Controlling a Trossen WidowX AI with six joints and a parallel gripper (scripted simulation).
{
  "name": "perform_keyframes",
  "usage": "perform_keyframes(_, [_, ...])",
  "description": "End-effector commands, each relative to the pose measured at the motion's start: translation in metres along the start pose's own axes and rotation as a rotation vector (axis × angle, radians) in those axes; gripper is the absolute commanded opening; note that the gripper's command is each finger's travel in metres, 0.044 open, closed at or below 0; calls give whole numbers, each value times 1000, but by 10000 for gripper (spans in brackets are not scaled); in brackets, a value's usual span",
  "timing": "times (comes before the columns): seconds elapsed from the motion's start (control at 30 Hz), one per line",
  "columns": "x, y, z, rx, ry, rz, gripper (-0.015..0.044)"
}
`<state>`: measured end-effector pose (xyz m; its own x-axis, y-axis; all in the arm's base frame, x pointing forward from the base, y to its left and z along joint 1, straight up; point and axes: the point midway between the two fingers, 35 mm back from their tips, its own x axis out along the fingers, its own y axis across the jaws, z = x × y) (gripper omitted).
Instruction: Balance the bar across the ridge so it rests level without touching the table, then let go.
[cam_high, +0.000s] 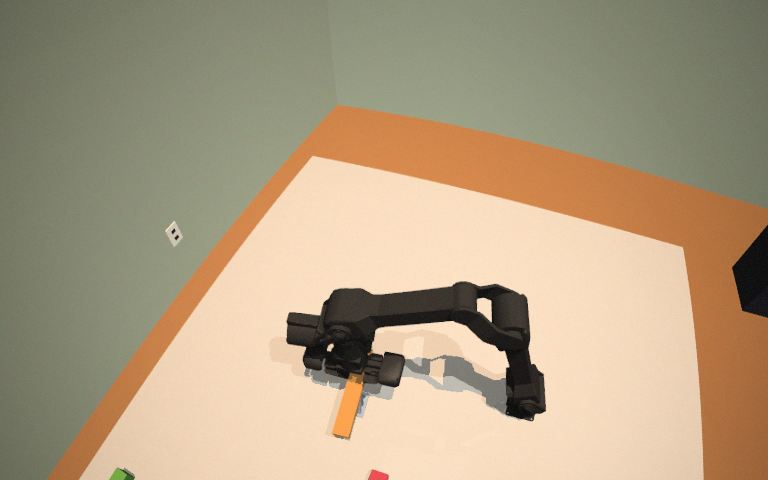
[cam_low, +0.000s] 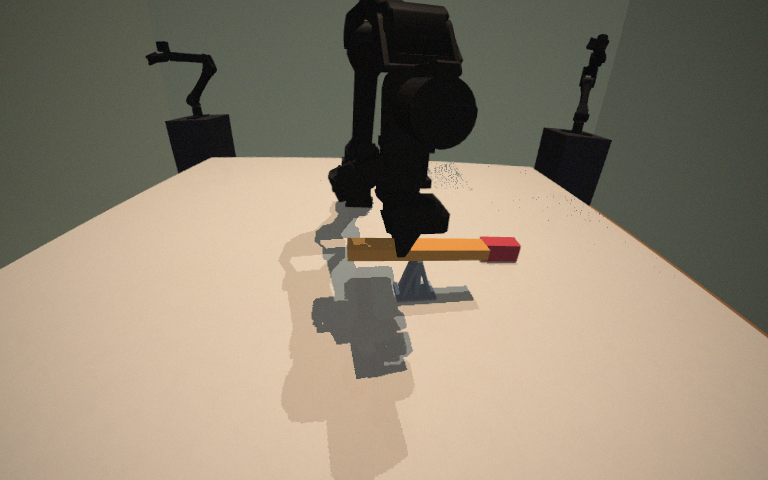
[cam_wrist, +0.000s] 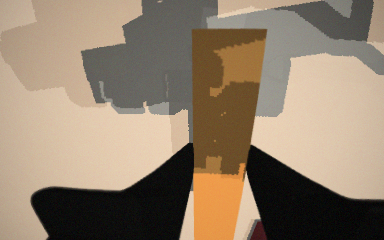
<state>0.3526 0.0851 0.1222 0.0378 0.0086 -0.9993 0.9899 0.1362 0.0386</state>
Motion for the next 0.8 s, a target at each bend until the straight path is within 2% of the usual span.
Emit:
perform_keyframes(0.0, [2, 0, 0, 4, 0, -2, 0])
perform_keyframes(0.77, [3, -1, 0, 4, 0, -2, 0])
